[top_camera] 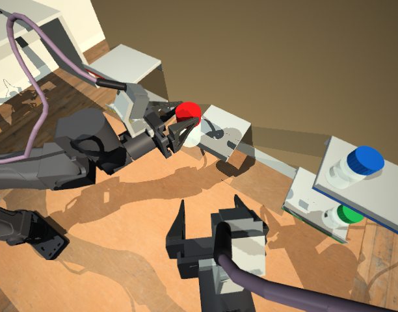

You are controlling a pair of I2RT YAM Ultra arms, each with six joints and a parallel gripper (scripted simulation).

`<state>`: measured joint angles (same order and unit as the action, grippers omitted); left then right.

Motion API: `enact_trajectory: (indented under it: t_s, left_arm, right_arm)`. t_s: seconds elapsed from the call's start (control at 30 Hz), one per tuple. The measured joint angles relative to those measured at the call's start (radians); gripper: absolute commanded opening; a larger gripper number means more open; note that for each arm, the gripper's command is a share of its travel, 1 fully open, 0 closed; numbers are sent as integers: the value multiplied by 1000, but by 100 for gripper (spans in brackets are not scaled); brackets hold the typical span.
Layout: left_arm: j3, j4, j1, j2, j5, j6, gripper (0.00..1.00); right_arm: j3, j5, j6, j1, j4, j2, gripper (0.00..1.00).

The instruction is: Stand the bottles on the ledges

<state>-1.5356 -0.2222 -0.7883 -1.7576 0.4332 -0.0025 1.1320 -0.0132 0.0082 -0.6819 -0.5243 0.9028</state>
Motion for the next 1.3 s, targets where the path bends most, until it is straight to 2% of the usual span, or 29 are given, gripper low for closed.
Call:
enact_trajectory:
  t_s: [0.47,1.07,1.3]
  left_arm:
    - [114,-1,-11,43,50,0,49]
    - [114,7,-12,48,56,0,49]
    - [17,159,-8,55,19,3,49]
  right_arm:
    - [0,0,0,0,0,0,87]
    - [0,0,0,0,0,0,87]
    - [0,0,0,0,0,0,87]
